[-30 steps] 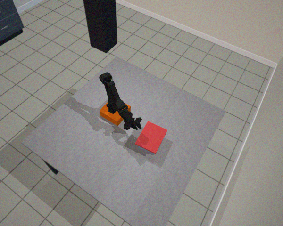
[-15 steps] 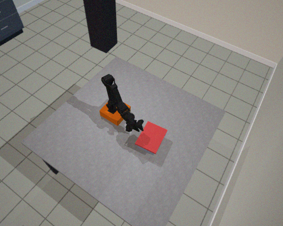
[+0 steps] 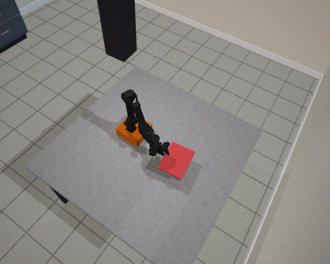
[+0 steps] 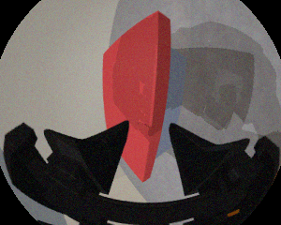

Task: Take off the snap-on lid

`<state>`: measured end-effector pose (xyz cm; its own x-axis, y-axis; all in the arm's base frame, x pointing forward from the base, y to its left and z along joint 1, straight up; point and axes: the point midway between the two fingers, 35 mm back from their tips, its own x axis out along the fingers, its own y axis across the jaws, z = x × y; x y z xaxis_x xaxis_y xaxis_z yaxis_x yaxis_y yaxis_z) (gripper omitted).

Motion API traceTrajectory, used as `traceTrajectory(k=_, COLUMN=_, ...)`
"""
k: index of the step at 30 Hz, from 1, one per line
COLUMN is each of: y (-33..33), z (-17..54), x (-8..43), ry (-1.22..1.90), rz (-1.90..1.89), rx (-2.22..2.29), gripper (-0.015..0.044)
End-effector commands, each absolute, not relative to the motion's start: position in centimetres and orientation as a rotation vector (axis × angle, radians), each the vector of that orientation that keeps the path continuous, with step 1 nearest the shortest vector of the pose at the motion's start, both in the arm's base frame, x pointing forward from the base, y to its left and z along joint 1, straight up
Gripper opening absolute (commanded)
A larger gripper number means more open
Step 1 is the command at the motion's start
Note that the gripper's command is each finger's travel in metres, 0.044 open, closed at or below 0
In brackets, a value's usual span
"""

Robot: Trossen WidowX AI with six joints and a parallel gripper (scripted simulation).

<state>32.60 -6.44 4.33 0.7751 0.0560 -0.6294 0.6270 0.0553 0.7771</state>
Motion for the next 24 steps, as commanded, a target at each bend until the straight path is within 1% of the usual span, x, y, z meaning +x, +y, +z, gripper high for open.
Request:
traceTrajectory(k=1, y=-6.53, z=4.26, x=32.92, ry=0.579, rz=-0.476, rx=1.471, gripper=0.0209)
traceTrajectory(k=2, y=-6.53, z=4.26, x=32.92, ry=0.579, rz=-0.476, rx=1.471, gripper=0.0183)
traceTrajectory(k=13, y=-6.53, z=4.26, x=32.92, ry=0.579, rz=-0.476, rx=1.471, gripper=0.0109)
traceTrajectory(k=17, y=-6.53, z=4.26, x=32.92, ry=0.579, rz=-0.476, rx=1.471, gripper=0.0004)
traceTrajectory(k=24, y=-6.42, z=4.36, x=32.87, ry=0.583, rz=-0.47, rx=1.47, gripper=0.0)
